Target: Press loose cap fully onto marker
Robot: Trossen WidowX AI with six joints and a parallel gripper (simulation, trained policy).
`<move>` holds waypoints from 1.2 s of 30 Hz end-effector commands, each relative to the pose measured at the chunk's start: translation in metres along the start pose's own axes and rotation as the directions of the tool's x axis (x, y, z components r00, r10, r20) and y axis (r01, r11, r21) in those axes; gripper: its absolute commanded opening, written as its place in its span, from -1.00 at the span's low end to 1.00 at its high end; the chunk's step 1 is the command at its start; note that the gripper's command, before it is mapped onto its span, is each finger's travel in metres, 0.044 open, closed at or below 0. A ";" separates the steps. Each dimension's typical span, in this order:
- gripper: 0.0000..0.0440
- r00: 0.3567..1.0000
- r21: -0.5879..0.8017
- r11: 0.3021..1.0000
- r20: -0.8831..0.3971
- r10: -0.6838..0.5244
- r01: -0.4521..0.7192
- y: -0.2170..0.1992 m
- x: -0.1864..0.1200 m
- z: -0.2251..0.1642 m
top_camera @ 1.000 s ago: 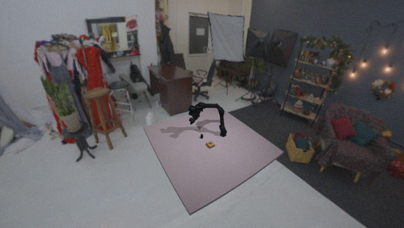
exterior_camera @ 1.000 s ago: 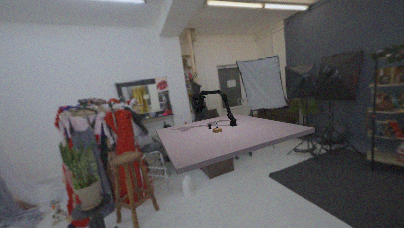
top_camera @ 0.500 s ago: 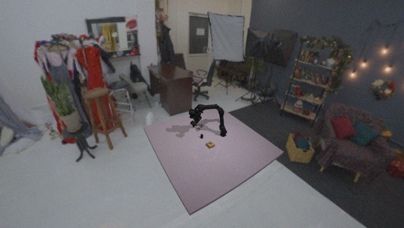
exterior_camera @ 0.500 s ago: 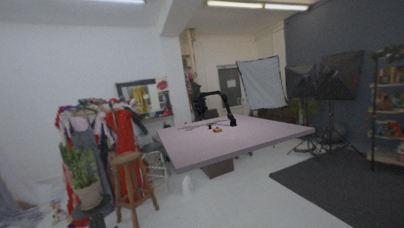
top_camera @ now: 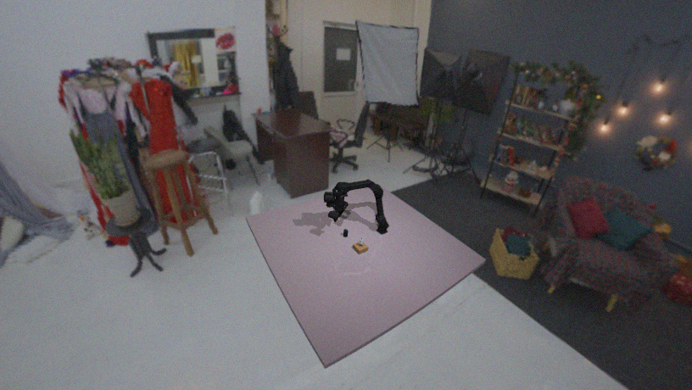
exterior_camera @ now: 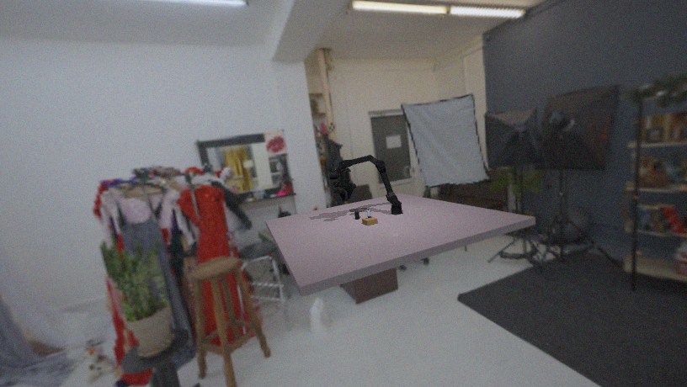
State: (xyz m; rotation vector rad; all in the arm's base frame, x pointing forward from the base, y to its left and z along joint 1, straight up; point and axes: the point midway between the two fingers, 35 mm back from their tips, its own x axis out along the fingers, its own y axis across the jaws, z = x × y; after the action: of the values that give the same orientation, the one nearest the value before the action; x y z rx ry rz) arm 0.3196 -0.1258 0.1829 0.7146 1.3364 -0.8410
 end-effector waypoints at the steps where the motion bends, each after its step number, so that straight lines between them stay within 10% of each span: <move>1: 0.43 0.999 0.011 1.000 -0.042 -0.020 0.020 -0.001 0.008 -0.007; 36: 0.34 0.946 -0.014 0.993 -0.303 -0.113 0.114 -0.013 0.068 -0.058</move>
State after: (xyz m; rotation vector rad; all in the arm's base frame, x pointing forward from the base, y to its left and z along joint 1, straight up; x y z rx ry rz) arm 0.2825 -0.0933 0.1168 0.8005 1.6434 -0.8638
